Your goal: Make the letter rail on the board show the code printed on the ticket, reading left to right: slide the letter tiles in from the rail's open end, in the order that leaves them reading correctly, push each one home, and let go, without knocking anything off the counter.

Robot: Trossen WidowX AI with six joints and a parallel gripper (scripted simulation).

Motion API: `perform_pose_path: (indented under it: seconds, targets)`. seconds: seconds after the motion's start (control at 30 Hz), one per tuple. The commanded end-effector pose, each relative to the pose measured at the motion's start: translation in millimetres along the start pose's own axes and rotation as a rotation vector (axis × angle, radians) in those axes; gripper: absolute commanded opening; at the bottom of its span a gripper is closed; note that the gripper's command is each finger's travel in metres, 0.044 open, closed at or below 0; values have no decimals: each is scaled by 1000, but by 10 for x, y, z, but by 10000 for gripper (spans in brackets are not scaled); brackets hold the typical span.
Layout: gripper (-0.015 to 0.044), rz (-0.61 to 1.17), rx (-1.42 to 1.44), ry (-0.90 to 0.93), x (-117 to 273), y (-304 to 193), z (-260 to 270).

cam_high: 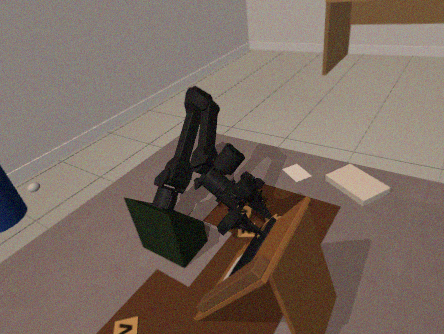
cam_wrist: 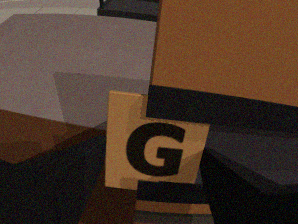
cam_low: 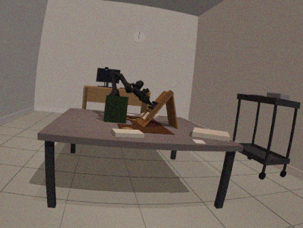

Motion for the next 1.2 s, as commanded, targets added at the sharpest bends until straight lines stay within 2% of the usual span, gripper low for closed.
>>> perform_pose_path:
  seconds: [0.0,1.17]
  targets:
    - [0,1,4,3,1,2,-20]
    - [0,1,5,2,-1,17,-155]
Point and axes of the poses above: the point midway between the two fingers, 35 mm back from their tips, its own x axis back along the fingers, its own z axis across the jaws, y = z × x, the point moved 4 cm from there along x, back along the fingers, and after that the axes turned 7 degrees about -x, right-handed, at the moved point
